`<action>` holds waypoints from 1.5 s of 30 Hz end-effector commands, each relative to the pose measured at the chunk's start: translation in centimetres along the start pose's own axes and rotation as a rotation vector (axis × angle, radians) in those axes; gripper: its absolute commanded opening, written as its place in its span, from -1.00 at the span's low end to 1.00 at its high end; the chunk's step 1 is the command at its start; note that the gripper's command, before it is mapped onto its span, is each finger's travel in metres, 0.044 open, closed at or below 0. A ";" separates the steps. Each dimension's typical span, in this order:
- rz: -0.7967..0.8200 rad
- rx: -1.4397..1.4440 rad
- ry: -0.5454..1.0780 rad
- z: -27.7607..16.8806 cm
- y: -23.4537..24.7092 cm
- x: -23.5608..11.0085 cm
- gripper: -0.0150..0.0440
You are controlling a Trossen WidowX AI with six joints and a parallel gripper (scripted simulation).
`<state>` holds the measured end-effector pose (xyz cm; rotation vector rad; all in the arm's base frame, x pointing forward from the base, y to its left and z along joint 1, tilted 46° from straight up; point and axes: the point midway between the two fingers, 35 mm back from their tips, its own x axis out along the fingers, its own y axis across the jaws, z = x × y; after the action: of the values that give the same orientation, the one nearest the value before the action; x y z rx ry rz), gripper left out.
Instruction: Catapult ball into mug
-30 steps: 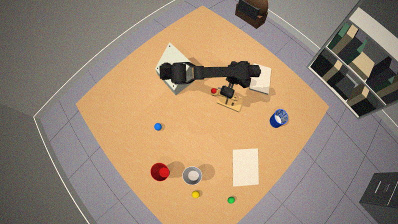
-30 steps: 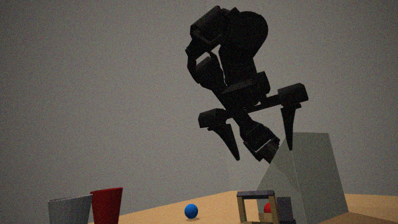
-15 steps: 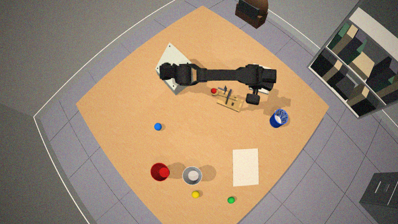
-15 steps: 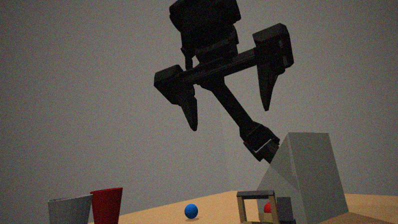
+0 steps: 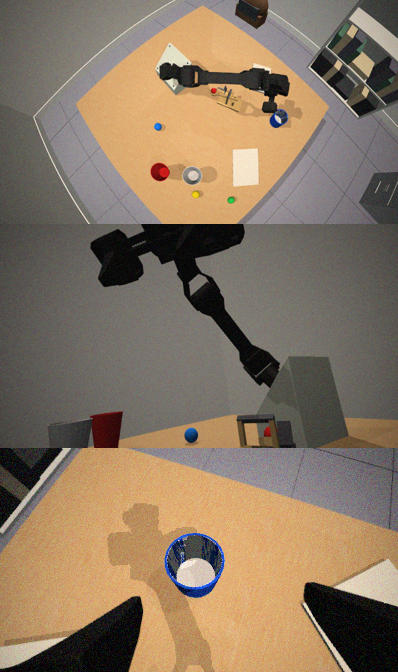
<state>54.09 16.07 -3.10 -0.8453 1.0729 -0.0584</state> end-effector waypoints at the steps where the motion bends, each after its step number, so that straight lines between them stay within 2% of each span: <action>1: -0.010 -0.008 -0.006 0.2 0.0 0.3 1.00; 14: -0.010 -0.008 -0.006 0.2 0.0 0.3 1.00; 31: -0.010 -0.008 -0.006 0.2 0.0 0.3 -0.49; 45: -0.006 -0.064 0.017 -0.6 1.1 0.3 -0.49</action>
<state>54.26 16.19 -3.35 -0.8648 1.0677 -0.0529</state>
